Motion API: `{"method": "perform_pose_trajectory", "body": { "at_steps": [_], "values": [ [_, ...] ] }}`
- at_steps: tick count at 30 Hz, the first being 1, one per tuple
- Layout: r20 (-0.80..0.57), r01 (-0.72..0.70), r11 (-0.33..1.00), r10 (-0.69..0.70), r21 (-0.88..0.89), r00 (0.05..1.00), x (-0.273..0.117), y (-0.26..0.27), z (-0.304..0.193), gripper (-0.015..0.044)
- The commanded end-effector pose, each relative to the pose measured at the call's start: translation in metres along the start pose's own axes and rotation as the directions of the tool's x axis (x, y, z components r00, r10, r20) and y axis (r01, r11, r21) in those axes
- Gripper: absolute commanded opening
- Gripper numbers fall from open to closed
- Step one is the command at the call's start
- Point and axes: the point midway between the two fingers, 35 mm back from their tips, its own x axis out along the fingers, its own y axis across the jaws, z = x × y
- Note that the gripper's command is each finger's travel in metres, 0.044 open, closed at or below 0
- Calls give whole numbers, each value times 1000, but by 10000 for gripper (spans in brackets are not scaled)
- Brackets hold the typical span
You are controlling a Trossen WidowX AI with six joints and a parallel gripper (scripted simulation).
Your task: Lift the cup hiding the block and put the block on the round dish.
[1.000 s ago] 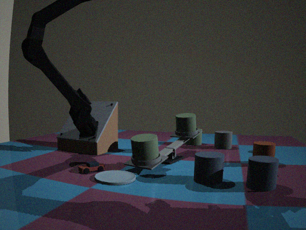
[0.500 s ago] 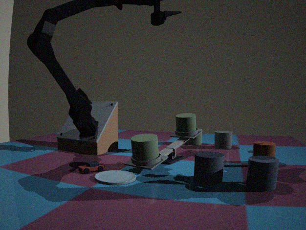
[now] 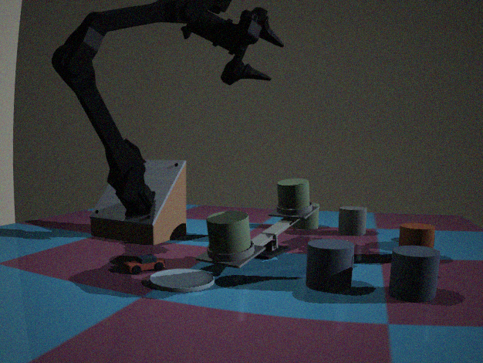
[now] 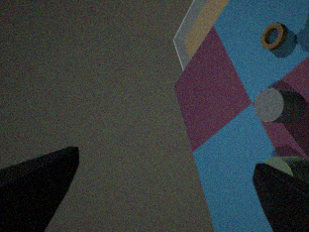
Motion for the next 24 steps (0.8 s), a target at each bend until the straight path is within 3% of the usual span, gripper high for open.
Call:
{"method": "perform_pose_trajectory", "body": {
  "at_steps": [1, 13, 24],
  "values": [
    [16, 123, 990, -122, -67, 992, 7, -29, -15, 440],
    [137, 423, 859, -400, -288, 906, 7, -103, -39, 440],
    [328, 624, 626, -532, -468, 780, -8, -155, -41, 440]
  ]
}}
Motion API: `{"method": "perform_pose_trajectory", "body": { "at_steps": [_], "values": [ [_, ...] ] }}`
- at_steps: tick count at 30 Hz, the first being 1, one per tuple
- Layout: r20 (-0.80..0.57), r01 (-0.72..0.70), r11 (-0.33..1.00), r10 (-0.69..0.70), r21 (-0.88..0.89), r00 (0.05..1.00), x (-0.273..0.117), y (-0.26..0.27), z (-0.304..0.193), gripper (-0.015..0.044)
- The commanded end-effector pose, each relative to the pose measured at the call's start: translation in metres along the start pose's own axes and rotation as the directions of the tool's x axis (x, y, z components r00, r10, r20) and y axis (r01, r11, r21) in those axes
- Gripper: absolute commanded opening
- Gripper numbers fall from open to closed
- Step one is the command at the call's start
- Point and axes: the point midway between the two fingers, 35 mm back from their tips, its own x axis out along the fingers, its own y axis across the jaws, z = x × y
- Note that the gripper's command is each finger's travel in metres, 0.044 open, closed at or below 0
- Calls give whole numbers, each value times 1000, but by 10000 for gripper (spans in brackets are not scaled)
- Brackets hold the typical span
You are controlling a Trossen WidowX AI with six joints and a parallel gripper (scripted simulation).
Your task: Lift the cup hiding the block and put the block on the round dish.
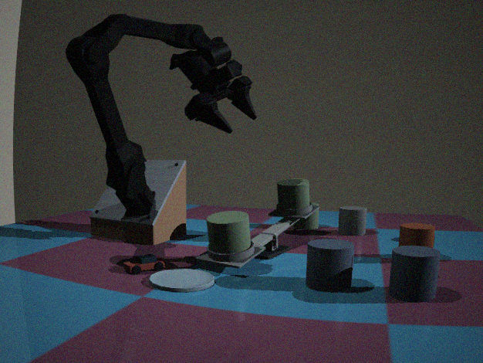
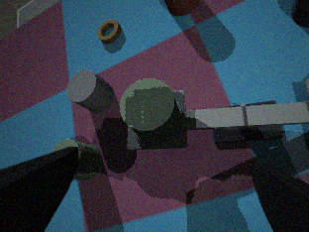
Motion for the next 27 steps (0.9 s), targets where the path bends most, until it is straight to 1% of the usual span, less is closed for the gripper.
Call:
{"method": "perform_pose_trajectory", "body": {
  "at_steps": [1, 8, 11, 17, 27],
  "values": [
    [56, 91, 991, -85, -98, 995, 3, -17, -7, 440],
    [172, 232, 937, -191, -261, 966, 3, -42, -12, 440],
    [200, 261, 919, -208, -294, 957, 3, -47, -12, 440],
    [192, 266, 913, -214, -309, 958, 4, -48, -10, 440],
    [58, 277, 795, -293, -539, 954, 29, -67, 13, 440]
  ]
}}
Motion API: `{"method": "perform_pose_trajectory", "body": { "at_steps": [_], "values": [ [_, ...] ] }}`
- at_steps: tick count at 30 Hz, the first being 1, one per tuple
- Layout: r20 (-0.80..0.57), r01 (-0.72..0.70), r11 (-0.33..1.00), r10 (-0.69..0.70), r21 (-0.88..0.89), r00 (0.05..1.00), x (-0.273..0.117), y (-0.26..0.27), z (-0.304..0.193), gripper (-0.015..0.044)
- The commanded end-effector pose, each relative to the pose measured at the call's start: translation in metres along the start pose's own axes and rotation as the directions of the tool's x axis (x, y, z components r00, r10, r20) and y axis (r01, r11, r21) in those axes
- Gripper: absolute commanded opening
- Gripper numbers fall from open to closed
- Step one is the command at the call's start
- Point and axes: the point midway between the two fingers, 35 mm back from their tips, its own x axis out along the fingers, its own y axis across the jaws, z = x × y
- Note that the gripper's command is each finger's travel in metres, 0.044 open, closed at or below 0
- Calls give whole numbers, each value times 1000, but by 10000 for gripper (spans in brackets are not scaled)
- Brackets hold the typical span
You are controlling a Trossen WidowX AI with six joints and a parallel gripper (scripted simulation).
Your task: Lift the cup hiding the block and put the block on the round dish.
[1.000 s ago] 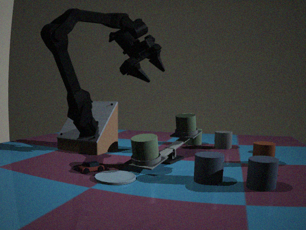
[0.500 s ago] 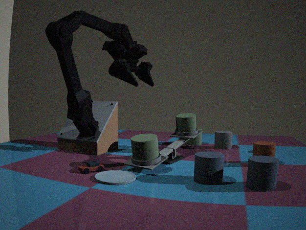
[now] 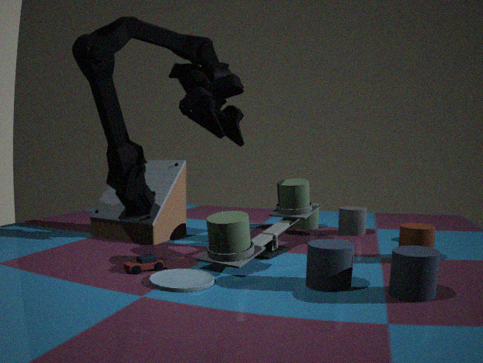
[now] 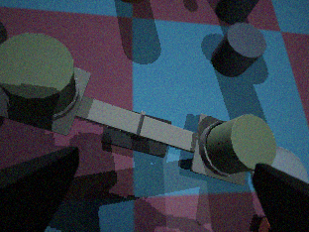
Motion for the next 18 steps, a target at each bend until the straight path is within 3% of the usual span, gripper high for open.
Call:
{"method": "perform_pose_trajectory", "body": {
  "at_steps": [1, 18],
  "values": [
    [-68, -12, 994, 4, -112, 998, 12, -8, 4, 440],
    [-328, -210, 811, 24, -546, 944, 62, -48, 11, 440]
  ]
}}
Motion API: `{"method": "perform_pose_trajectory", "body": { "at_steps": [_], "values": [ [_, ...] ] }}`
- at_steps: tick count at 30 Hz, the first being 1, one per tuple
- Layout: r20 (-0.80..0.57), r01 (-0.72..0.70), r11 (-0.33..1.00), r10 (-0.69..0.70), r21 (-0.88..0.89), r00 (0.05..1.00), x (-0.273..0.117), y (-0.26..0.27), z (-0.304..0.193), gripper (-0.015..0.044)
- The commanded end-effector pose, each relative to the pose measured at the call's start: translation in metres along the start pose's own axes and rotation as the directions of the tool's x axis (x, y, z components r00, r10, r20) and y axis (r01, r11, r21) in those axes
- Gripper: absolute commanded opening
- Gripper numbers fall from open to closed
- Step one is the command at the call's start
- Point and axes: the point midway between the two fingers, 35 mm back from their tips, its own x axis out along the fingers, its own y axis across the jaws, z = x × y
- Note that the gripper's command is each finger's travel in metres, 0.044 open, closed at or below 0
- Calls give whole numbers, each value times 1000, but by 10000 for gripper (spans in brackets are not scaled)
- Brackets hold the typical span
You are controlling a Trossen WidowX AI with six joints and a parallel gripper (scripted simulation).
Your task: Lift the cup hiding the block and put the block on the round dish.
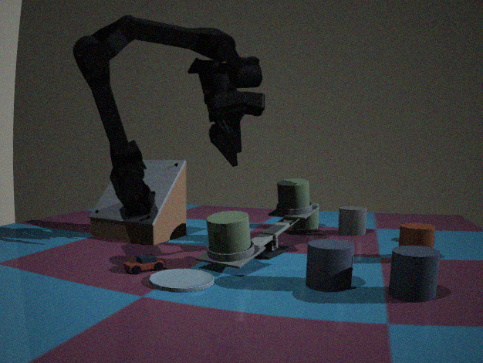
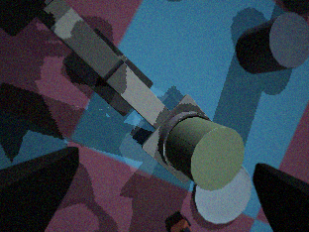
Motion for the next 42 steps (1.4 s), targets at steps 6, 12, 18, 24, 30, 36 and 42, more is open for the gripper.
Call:
{"method": "perform_pose_trajectory", "body": {
  "at_steps": [6, 12, 18, 24, 30, 36, 42],
  "values": [
    [-94, -112, 957, 89, -269, 992, 24, -25, -4, 440],
    [-149, -198, 881, 148, -429, 978, 42, -41, -10, 440],
    [-196, -285, 768, 209, -574, 958, 59, -58, -19, 440],
    [-233, -354, 626, 270, -695, 934, 77, -75, -30, 440],
    [-240, -366, 587, 284, -722, 928, 81, -79, -33, 440],
    [-240, -366, 587, 283, -722, 928, 94, -75, -37, 440],
    [-240, -366, 588, 283, -721, 929, 99, -74, -37, 440]
  ]
}}
